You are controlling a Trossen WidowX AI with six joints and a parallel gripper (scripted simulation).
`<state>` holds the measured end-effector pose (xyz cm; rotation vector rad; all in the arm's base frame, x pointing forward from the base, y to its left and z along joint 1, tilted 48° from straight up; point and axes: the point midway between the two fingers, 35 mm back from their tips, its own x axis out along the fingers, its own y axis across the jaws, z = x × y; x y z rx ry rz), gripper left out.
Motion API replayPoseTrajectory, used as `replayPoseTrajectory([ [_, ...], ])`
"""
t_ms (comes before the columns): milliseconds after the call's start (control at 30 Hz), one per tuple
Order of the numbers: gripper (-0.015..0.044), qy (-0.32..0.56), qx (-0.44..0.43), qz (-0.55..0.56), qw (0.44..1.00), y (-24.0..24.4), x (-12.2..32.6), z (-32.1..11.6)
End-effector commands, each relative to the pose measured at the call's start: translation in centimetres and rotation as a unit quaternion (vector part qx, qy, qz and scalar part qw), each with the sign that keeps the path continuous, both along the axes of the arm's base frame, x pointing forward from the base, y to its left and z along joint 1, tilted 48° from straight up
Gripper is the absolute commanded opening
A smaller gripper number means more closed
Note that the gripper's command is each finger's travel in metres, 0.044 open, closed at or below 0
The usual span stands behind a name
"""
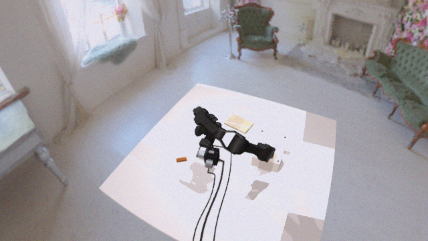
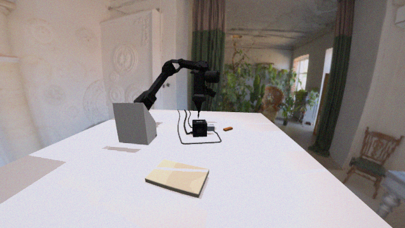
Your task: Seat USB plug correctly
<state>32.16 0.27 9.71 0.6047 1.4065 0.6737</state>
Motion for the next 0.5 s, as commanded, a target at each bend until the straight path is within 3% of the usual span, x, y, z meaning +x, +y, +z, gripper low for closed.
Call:
replayPoseTrajectory([
  [0, 0.0, -0.034, -0.002, 0.031, 0.999, 0.0, -0.01, 0.0],
  [467, 0.0, -0.167, -0.01, 0.154, 0.974, 0.0, -0.01, -0.01],
])
